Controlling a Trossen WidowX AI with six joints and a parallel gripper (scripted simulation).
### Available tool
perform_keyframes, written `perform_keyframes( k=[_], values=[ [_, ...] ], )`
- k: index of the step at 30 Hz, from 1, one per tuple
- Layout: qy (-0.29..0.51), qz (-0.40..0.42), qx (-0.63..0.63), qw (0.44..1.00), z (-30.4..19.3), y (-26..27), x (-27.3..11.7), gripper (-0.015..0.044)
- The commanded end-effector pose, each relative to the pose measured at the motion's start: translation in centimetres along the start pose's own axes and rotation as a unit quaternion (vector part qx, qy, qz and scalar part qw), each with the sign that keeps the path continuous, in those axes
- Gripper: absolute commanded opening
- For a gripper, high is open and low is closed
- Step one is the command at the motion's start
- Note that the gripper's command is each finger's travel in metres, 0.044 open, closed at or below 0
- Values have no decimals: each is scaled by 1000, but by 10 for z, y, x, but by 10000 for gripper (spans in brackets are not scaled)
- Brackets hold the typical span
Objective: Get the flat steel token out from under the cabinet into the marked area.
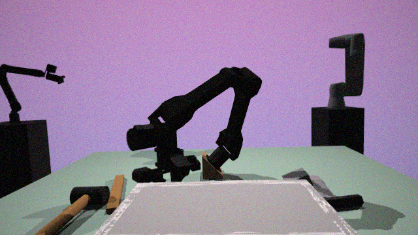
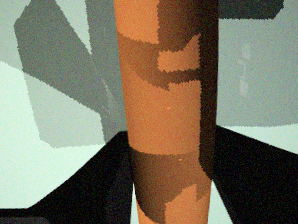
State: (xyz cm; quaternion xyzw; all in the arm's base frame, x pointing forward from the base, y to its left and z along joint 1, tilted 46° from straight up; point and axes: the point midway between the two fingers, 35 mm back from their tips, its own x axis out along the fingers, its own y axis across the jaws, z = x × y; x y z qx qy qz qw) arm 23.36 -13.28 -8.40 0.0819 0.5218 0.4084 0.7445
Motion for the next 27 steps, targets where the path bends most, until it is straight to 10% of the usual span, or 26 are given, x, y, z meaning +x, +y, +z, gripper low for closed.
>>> perform_keyframes(
  k=[1, 27],
  values=[
    [-2, -1, 1, 1000, -4, -5, -1, 0],
    [-2, -2, 1, 1000, -23, -28, -1, 0]
  ],
)
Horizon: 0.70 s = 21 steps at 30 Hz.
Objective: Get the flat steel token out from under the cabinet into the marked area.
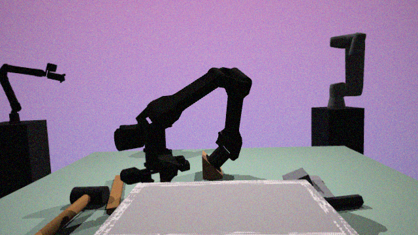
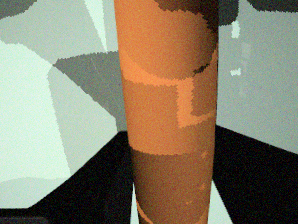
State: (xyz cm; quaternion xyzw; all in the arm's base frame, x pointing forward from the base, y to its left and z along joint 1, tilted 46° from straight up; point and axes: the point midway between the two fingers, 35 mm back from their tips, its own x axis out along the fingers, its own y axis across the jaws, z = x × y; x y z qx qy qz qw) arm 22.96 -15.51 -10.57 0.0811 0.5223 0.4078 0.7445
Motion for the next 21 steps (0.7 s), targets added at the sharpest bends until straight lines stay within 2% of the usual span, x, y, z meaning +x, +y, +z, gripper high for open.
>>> perform_keyframes(
  k=[1, 21],
  values=[
    [-2, -1, 1, 1000, -4, -4, -1, 0],
    [-2, -1, 1, 1000, -19, -22, -1, 0]
  ],
)
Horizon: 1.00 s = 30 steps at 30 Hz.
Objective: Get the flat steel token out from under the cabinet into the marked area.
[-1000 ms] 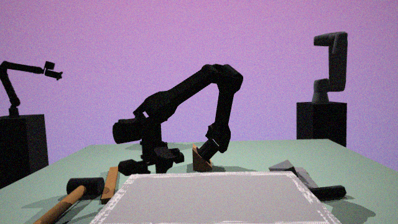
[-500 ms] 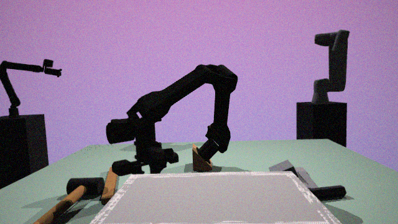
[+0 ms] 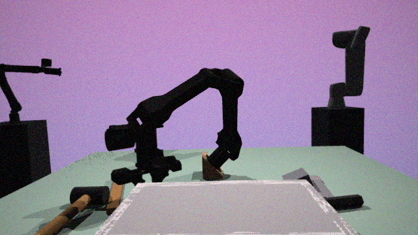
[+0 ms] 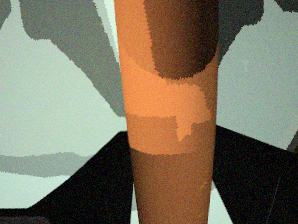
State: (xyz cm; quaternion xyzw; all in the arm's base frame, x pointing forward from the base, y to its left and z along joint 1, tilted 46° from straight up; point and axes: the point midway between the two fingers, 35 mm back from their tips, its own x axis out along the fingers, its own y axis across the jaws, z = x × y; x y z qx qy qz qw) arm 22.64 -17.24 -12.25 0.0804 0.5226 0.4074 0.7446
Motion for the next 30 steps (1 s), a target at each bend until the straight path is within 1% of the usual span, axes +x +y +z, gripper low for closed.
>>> perform_keyframes(
  k=[1, 30],
  values=[
    [-2, -1, 1, 1000, -4, -4, -1, 0],
    [-2, -2, 1, 1000, -25, -27, -1, 0]
  ],
)
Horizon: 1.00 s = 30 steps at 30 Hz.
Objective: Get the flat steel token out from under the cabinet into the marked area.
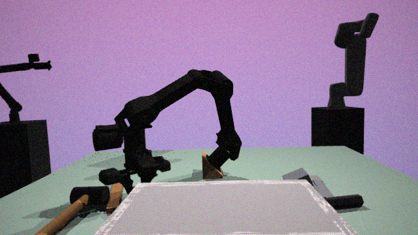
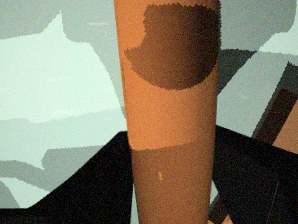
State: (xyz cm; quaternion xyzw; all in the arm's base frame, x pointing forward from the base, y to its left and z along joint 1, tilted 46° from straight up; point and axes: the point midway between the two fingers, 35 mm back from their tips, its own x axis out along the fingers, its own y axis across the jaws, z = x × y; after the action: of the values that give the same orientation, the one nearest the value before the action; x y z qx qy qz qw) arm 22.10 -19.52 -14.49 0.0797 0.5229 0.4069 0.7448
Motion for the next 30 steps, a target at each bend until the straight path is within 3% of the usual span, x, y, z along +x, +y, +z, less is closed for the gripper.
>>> perform_keyframes(
  k=[1, 28, 30],
  values=[
    [-2, -1, 1, 1000, -4, -4, 0, 0],
    [-2, -1, 78, 997, -1, -8, 0, 0],
    [-2, 0, 73, 997, -1, -7, 0, 53]
  ],
)
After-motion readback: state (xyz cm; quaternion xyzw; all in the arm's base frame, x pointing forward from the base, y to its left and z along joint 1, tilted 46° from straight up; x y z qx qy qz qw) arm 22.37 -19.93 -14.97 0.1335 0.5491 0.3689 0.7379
